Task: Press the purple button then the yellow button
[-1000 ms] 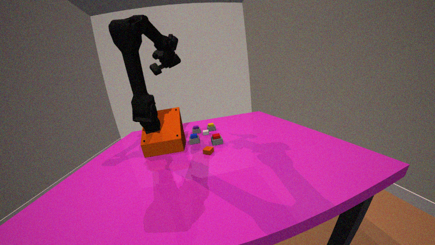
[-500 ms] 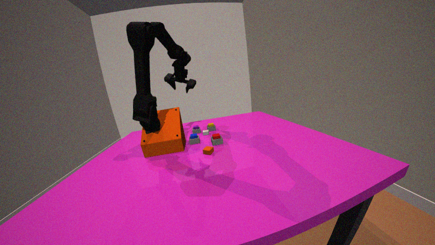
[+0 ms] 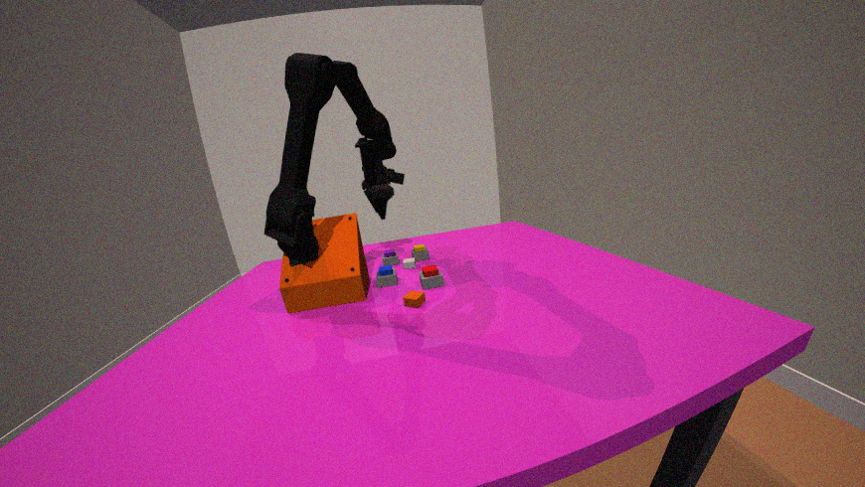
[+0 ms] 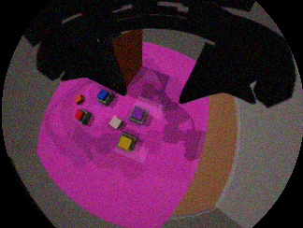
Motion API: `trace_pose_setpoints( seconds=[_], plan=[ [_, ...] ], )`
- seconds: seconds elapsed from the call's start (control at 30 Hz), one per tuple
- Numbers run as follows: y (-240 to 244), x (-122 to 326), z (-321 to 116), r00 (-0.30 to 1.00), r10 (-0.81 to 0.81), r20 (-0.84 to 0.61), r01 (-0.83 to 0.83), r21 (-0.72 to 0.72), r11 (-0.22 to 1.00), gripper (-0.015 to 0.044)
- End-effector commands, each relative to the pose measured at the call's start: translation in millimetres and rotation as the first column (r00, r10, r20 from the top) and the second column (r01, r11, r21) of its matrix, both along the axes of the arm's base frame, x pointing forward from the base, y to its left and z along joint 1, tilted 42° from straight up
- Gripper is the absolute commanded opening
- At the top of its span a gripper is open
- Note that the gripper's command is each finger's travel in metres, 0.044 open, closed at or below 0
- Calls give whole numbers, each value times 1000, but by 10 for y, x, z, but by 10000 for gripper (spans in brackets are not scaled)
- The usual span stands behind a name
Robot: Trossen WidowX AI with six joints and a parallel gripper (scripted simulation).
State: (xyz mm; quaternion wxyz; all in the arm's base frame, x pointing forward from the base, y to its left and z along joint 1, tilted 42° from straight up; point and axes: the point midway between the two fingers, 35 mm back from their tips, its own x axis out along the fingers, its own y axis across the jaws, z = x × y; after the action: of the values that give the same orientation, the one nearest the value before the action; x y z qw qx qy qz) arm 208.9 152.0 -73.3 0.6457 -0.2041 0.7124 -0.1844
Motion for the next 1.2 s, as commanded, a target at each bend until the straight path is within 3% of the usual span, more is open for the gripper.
trace_pose_setpoints(
  seconds=[0.0,0.27,0.43,0.77,1.17],
  plan=[
    [-305,37,23,983,-142,118,159,-154,975,400],
    [-305,37,23,983,-142,118,159,-154,975,400],
    [-688,-9,-419,983,-141,119,159,-155,975,269],
    [-711,-16,-442,983,-141,119,159,-156,975,20],
    [-727,-16,-462,983,-141,119,159,-156,975,20]
  ],
)
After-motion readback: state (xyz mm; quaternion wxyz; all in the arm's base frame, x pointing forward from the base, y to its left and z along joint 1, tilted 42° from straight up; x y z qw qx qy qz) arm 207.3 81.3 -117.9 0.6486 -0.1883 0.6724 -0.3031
